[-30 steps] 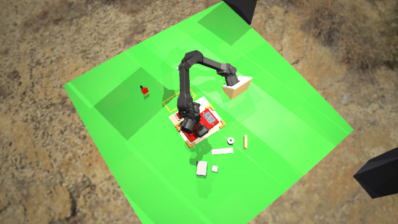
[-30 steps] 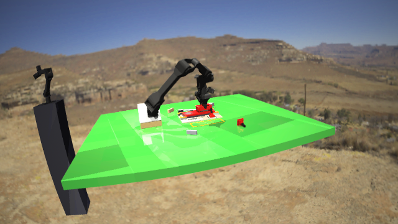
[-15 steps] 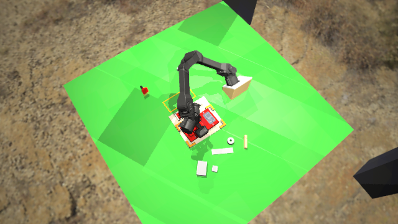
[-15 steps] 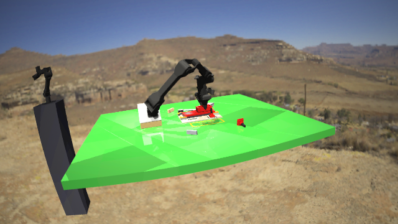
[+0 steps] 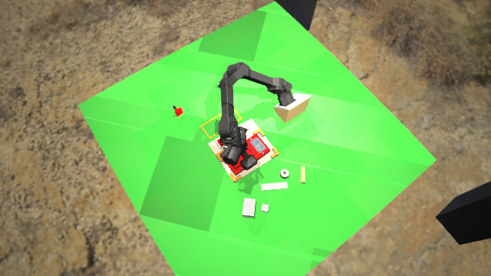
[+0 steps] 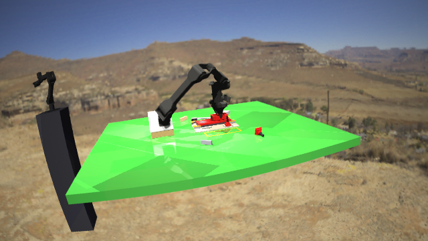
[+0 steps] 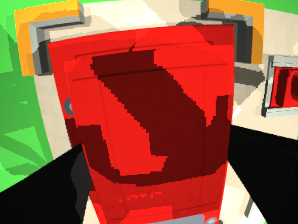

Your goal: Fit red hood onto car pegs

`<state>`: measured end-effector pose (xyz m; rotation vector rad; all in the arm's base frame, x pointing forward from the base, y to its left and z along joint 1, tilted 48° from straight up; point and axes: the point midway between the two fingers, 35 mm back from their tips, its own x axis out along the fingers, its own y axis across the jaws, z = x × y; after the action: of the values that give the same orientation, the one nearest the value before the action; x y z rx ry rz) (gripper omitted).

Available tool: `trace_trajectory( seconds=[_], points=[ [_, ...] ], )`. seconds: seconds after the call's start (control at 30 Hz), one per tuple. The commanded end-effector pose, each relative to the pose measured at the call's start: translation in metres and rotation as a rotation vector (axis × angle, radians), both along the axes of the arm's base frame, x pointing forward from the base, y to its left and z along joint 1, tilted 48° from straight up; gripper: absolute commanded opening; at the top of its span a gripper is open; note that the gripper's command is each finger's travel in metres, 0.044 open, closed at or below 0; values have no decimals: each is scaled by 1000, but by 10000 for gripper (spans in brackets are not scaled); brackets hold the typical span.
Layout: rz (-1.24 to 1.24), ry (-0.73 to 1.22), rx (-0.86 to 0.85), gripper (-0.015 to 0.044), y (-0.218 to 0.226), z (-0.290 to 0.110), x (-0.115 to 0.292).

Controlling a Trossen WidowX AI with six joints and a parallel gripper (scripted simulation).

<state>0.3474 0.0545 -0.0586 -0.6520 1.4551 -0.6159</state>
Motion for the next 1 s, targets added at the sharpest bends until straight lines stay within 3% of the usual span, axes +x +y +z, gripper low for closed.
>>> trace_trajectory(
  seconds=[0.0,0.27,0.63,0.97],
  points=[
    [0,0,0,236,0,0,0],
    [0,0,0,440,0,0,0],
    [-4,4,-7,440,51,46,-1],
    [-4,4,-7,440,53,48,-1]
  ],
)
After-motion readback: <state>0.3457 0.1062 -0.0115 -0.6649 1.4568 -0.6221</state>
